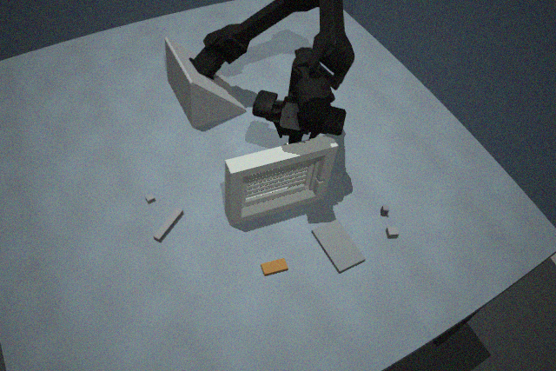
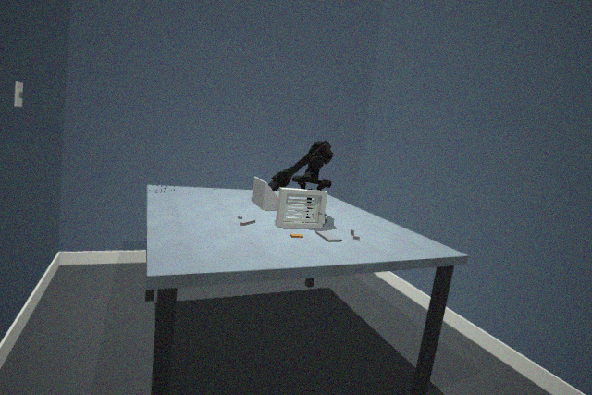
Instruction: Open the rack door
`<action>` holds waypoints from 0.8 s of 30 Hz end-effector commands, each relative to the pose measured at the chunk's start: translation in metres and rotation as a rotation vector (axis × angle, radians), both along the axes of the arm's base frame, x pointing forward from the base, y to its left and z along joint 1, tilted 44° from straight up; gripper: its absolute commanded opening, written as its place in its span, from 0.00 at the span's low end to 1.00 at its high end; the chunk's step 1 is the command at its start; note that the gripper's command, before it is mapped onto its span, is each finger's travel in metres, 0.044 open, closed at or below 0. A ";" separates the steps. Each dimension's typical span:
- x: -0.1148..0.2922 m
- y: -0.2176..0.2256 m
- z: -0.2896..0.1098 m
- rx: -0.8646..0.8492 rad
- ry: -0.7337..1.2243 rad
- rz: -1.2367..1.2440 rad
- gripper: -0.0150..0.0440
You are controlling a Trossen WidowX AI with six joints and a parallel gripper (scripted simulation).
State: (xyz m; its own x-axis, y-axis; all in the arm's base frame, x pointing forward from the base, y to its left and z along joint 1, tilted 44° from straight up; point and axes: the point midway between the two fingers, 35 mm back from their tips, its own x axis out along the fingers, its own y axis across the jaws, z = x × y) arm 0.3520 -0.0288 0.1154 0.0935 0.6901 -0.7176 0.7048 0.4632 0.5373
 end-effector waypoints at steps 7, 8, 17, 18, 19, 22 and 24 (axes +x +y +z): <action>0.000 0.000 -0.001 0.046 0.339 -0.352 0.75; 0.000 0.000 -0.001 0.050 0.373 -0.387 0.75; 0.000 0.000 -0.001 0.092 0.681 -0.708 0.75; 0.000 0.000 -0.001 0.096 0.715 -0.743 0.75; 0.000 0.000 -0.001 0.100 0.743 -0.772 0.75; 0.000 0.000 -0.001 0.103 0.766 -0.796 0.75; 0.000 0.000 -0.001 0.103 0.766 -0.796 0.75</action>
State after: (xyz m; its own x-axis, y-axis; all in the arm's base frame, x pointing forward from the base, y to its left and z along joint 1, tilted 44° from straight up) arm 0.3500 -0.0276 0.1160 0.0848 0.6940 -0.7149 0.9550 -0.2612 -0.1403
